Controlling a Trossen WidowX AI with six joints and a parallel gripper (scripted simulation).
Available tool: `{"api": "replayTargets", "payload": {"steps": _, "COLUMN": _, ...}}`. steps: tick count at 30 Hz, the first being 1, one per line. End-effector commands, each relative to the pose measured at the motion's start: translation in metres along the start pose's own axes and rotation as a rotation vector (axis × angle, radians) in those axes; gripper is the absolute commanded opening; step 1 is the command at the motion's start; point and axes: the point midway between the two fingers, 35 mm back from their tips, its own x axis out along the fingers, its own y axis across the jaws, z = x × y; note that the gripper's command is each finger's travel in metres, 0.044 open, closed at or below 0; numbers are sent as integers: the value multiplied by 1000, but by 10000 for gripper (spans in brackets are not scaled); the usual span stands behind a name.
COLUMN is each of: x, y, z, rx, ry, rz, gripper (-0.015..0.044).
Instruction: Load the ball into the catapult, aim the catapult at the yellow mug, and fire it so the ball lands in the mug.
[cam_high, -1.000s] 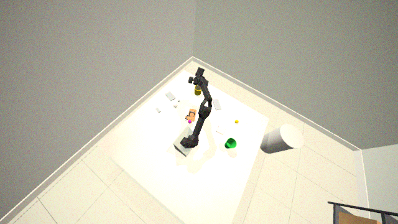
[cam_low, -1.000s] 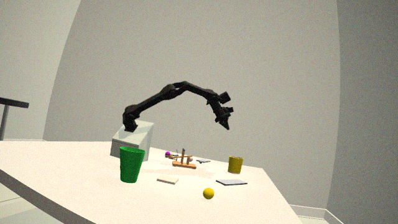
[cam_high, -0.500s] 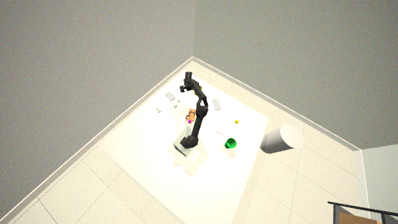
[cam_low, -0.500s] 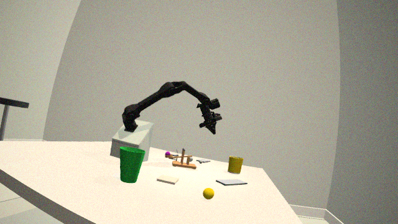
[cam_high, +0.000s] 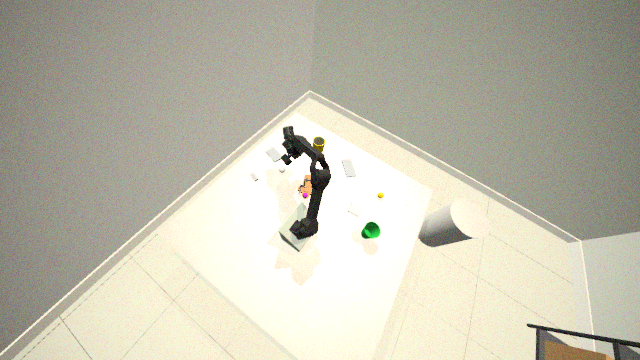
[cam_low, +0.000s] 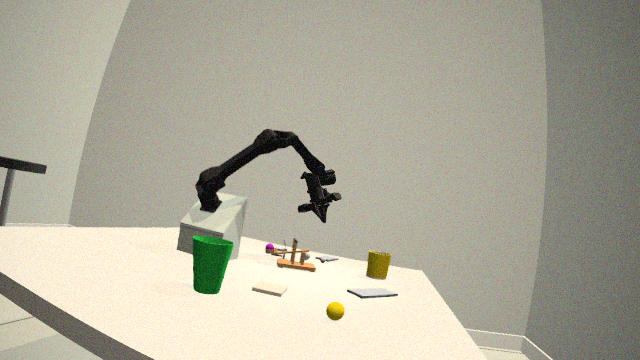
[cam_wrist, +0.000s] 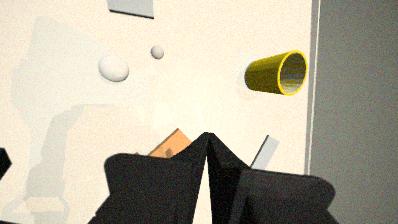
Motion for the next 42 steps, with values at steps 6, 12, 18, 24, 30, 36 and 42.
{"api": "replayTargets", "payload": {"steps": 6, "x": -3, "y": 50, "z": -28, "rx": -321, "ry": 102, "rz": -12, "gripper": 0}}
{"api": "replayTargets", "payload": {"steps": 12, "x": -5, "y": 75, "z": -48, "rx": -515, "ry": 167, "rz": -19, "gripper": 0}}
{"api": "replayTargets", "payload": {"steps": 18, "x": -7, "y": 97, "z": -71, "rx": -709, "ry": 236, "rz": -26, "gripper": 0}}
{"api": "replayTargets", "payload": {"steps": 24, "x": -10, "y": 114, "z": -96, "rx": -901, "ry": 308, "rz": -33, "gripper": 0}}
{"api": "replayTargets", "payload": {"steps": 30, "x": -13, "y": 128, "z": -122, "rx": -1093, "ry": 386, "rz": -39, "gripper": 0}}
{"api": "replayTargets", "payload": {"steps": 36, "x": -17, "y": 137, "z": -148, "rx": -1282, "ry": 469, "rz": -44, "gripper": 0}}
{"api": "replayTargets", "payload": {"steps": 42, "x": -18, "y": 138, "z": -155, "rx": -1327, "ry": 491, "rz": -44, "gripper": 0}}
